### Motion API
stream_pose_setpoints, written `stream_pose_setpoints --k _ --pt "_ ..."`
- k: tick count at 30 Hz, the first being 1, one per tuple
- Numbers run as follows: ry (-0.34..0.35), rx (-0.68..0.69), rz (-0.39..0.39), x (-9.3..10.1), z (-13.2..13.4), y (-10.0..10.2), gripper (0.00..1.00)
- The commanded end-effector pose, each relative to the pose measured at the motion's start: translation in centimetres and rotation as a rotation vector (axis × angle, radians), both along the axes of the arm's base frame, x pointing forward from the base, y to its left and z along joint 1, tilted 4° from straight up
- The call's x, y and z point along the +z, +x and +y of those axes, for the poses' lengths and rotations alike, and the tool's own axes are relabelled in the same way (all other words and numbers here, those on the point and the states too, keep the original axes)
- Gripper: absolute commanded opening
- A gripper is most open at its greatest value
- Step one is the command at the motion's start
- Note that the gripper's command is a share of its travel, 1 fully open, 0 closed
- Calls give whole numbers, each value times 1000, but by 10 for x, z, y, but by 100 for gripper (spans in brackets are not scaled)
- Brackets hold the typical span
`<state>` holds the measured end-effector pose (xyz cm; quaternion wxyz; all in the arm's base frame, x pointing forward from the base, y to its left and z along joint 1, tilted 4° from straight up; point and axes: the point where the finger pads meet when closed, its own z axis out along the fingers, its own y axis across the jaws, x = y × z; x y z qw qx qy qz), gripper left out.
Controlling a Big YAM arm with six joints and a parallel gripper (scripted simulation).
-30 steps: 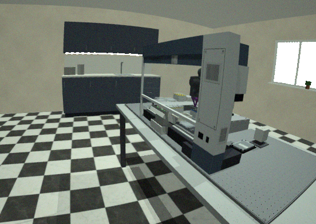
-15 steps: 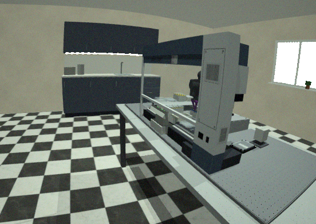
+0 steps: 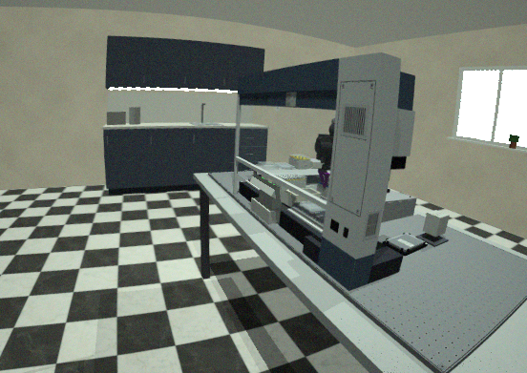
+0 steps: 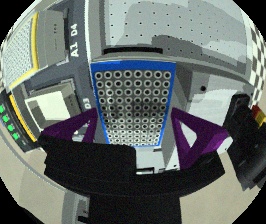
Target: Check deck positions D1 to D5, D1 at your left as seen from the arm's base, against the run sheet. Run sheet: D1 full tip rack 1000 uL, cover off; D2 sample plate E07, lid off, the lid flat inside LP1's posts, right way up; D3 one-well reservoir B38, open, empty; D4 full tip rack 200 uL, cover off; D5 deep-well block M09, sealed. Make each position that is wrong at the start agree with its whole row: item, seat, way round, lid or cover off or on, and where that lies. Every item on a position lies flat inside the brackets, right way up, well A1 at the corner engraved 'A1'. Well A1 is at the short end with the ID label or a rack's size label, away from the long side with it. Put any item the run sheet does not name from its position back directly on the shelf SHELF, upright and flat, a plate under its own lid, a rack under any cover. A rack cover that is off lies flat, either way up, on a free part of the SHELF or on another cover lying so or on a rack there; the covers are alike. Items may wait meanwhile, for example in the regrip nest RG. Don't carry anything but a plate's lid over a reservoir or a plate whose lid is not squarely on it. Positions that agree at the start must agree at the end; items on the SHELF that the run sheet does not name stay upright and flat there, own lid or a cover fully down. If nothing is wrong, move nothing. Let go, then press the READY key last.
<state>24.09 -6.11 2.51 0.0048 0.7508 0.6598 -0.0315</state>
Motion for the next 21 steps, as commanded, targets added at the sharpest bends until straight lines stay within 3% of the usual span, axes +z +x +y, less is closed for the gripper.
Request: stream_pose_setpoints --k 1,16,21 --pt "-7 -3 -10 -5 -5 4 100" --pt "-7 -2 -9 -27 -6 2 100" --pt "-11 0 -35 -18 -6 14 100"
